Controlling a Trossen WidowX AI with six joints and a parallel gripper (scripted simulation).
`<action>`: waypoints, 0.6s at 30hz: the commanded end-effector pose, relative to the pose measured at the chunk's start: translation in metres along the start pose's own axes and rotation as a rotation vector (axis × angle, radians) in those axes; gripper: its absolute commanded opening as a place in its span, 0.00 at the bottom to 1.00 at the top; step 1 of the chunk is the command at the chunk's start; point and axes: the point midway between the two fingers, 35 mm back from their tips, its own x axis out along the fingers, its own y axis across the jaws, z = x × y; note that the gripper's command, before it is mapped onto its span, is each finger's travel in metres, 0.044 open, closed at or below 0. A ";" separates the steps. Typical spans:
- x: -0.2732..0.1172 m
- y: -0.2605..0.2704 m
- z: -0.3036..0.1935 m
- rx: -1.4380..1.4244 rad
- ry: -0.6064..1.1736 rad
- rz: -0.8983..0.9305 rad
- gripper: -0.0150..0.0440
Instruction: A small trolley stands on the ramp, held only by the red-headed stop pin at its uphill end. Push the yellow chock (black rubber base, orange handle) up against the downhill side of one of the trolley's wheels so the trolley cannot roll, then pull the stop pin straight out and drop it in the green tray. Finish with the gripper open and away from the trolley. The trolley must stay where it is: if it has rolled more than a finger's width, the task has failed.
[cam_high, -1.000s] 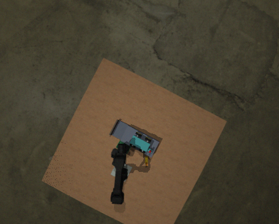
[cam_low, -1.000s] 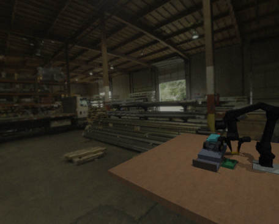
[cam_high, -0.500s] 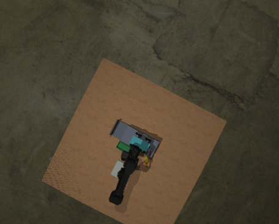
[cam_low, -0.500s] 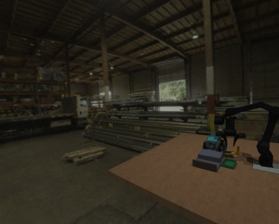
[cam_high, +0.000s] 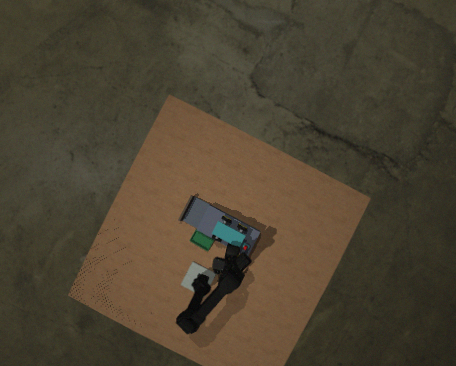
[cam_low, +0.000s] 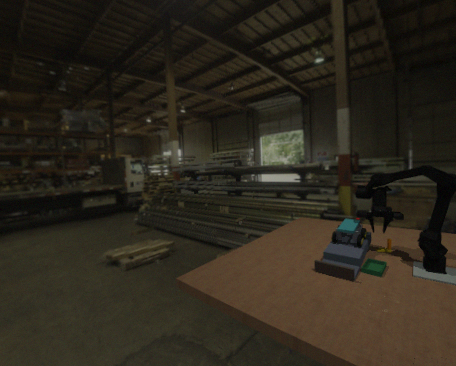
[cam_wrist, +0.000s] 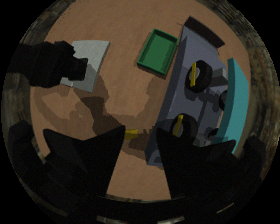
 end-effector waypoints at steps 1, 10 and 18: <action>-0.003 0.011 -0.019 -0.046 0.011 0.006 0.58; -0.010 0.042 -0.059 -0.130 0.034 0.014 0.58; -0.013 0.057 -0.073 -0.181 0.043 0.021 0.58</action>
